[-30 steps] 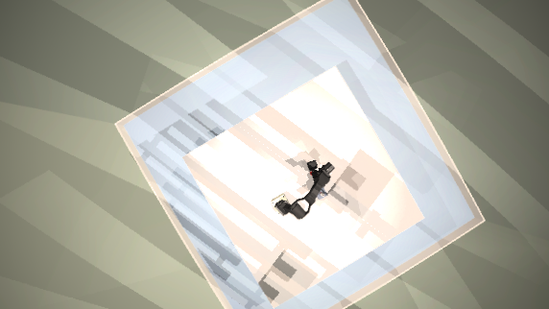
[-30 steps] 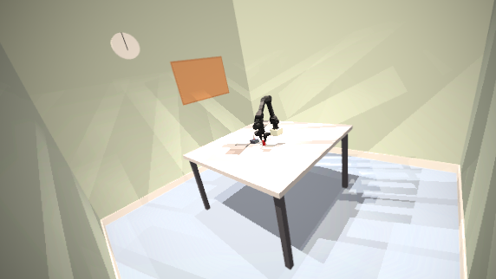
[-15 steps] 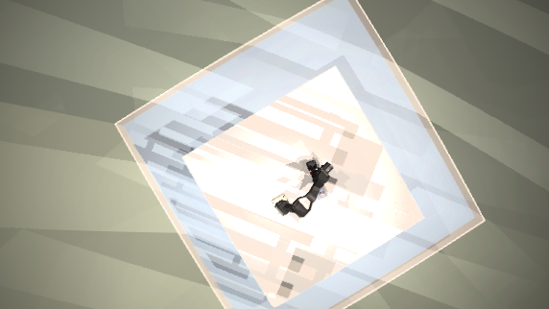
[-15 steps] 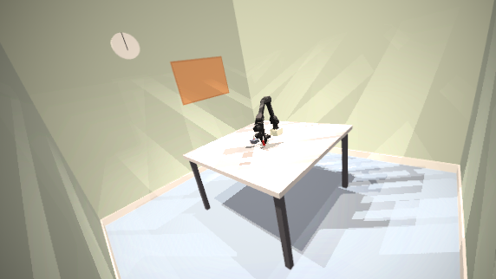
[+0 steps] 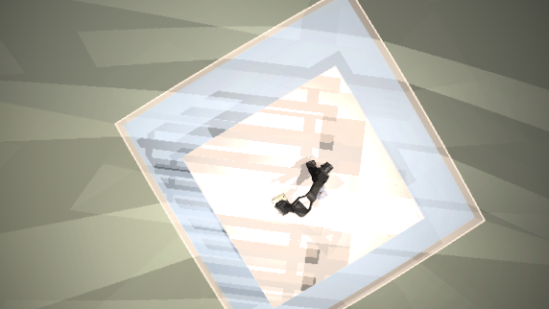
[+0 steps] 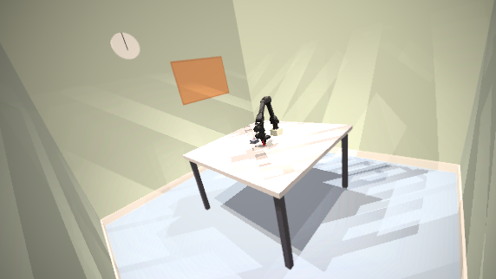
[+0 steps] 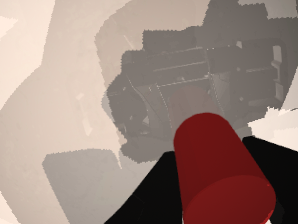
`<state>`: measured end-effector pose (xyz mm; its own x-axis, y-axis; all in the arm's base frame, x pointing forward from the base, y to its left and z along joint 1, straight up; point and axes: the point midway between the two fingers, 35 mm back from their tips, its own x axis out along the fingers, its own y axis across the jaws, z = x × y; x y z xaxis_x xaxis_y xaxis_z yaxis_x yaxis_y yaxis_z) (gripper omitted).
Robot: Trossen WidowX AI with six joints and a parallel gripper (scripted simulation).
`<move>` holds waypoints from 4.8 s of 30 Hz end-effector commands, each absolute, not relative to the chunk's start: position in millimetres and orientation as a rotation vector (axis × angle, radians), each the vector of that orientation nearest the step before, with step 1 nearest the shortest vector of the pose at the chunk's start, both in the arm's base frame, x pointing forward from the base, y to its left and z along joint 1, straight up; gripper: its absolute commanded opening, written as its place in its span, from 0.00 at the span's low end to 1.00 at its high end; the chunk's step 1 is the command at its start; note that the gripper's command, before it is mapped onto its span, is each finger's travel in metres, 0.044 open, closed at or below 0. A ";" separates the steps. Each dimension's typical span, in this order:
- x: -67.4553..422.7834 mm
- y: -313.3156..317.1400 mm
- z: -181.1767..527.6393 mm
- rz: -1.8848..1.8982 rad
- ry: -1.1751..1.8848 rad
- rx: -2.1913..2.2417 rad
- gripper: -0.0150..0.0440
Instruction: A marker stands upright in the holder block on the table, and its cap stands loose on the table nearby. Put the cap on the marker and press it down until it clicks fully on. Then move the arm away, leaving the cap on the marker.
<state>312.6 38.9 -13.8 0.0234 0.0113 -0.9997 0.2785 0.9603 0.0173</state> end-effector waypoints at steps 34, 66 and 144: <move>310.1 -4.4 60.0 -0.217 1.538 0.230 0.25; 277.4 -105.4 94.4 -0.224 1.540 0.222 0.25; 282.1 -114.2 10.2 -0.224 1.540 0.222 0.25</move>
